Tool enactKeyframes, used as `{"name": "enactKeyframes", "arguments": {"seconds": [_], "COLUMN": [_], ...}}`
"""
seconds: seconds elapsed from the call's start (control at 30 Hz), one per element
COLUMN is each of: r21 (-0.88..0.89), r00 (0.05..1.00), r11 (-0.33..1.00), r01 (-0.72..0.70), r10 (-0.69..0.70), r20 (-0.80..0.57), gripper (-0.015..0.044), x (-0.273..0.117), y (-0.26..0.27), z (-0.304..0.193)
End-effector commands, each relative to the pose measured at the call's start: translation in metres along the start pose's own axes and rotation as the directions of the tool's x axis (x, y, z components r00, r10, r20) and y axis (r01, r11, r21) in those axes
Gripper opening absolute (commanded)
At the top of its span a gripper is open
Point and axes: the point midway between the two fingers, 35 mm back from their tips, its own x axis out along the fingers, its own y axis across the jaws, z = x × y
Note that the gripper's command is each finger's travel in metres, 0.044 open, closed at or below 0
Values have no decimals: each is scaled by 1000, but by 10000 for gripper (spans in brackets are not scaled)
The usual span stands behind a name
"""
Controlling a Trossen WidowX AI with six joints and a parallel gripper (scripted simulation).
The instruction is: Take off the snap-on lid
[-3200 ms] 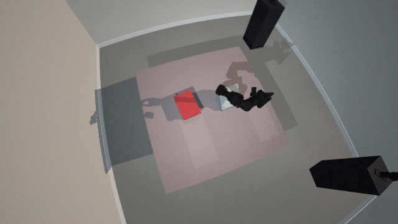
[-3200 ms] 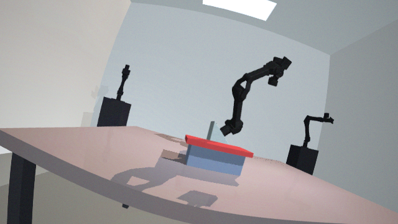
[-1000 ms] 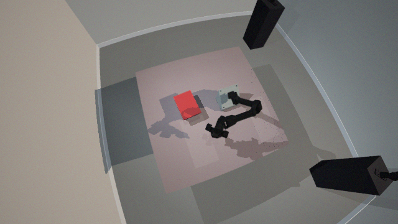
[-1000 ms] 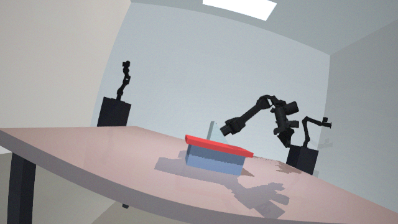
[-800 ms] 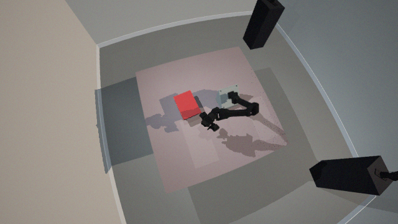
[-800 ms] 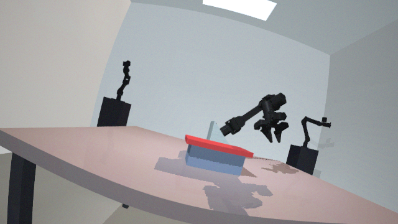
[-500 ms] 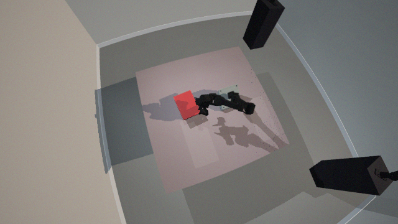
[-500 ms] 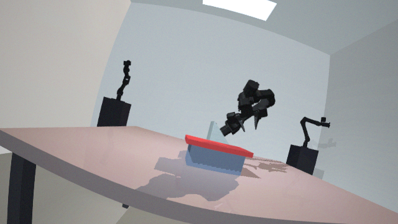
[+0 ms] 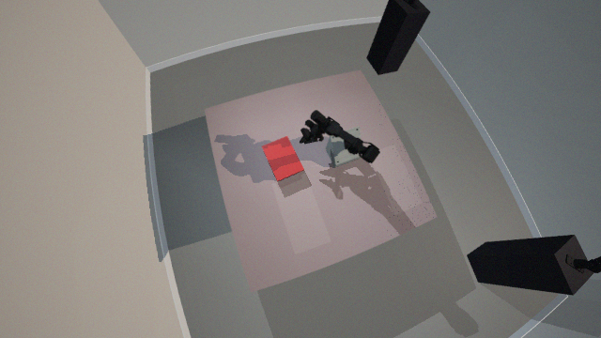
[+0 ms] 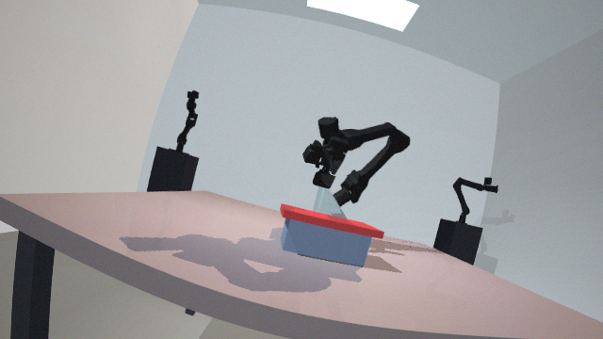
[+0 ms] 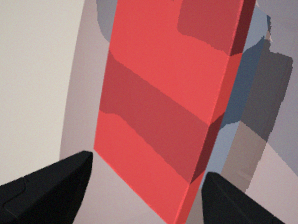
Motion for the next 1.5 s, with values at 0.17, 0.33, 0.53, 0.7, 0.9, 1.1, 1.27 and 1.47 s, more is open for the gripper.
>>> {"name": "enactKeyframes", "arguments": {"seconds": [0.17,0.33,0.53,0.7,0.9,1.1,1.27,1.47], "r21": [24,35,36,36,35,34,33,32], "r00": [1000,1000,1000,1000,1000,1000,1000,1000], "r11": [1000,999,999,999,999,999,999,999], "r01": [-9,-8,-12,-12,-7,-3,-1,0], "r10": [9,8,13,12,8,3,1,0], "r20": [0,0,-4,-3,-1,2,3,4], "gripper": [235,235,235,235,235,235,235,235], "x": [-2,16,40,41,47,57,66,75], "y": [-1,-20,-52,-52,-51,-51,-50,-50], "z": [1,5,-1,-1,1,2,3,3]}}
